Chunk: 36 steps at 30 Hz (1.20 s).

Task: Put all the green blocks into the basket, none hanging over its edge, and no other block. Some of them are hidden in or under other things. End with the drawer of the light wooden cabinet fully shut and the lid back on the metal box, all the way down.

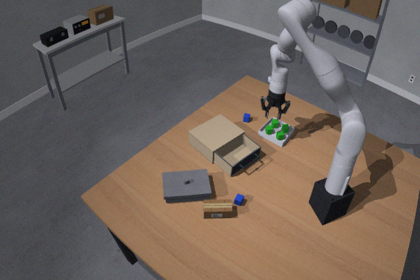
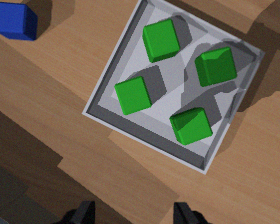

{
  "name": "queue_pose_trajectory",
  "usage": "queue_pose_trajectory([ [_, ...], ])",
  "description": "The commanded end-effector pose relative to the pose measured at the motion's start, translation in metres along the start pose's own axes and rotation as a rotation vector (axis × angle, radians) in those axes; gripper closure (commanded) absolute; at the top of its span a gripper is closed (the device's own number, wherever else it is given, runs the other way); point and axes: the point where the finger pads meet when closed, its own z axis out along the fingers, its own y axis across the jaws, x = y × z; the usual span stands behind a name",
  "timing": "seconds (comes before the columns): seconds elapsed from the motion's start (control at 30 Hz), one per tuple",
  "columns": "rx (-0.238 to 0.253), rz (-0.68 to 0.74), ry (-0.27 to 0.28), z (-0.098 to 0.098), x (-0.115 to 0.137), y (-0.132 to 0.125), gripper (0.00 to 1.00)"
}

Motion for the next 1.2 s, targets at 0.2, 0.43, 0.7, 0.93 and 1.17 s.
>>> queue_pose_trajectory([
  [0.2,-0.012,0.246,0.011,0.002,-0.077,-0.037,0.46],
  [0.43,-0.009,0.356,0.016,0.001,-0.111,-0.047,0.46],
  [0.7,0.000,0.498,0.024,-0.001,-0.156,-0.055,0.46],
  [0.93,0.006,0.559,0.027,-0.002,-0.174,-0.057,0.46],
  [1.17,0.011,0.604,0.029,-0.003,-0.187,-0.058,0.46],
])
